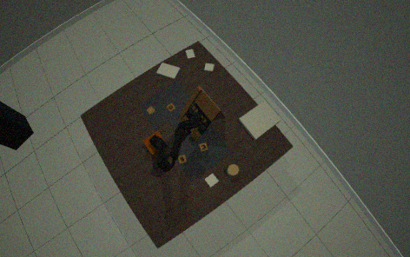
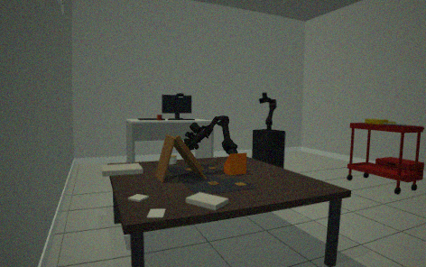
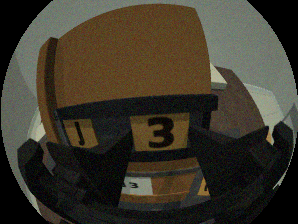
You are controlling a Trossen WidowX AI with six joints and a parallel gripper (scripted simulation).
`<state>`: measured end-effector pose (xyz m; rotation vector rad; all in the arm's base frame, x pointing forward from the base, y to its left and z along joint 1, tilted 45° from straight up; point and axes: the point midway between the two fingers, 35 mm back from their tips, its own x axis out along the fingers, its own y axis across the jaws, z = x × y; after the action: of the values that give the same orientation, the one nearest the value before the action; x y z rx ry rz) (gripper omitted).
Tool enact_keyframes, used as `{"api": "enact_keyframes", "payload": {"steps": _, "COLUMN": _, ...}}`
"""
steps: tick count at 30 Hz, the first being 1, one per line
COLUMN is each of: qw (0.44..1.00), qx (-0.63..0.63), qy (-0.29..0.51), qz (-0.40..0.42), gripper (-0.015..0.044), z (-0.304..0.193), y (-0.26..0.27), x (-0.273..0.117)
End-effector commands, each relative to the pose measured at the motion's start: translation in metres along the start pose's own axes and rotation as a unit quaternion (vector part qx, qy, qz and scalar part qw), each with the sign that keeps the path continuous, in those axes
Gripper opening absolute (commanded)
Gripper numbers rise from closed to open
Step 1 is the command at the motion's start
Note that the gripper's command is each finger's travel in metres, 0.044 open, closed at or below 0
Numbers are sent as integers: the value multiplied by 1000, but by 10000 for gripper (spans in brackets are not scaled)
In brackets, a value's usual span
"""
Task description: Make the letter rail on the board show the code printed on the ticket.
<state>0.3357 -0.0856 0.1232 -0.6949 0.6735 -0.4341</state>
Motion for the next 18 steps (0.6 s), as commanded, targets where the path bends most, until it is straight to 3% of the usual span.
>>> {"api": "enact_keyframes", "payload": {"steps": 1, "qw": 1000, "qx": 1, "qy": 3, "qz": 0, "gripper": 0, "z": -1, "y": 4, "x": 1}}
{"api": "enact_keyframes", "payload": {"steps": 18, "qw": 1000, "qx": 1, "qy": 3, "qz": 0, "gripper": 0, "z": -1, "y": 17, "x": 1}}
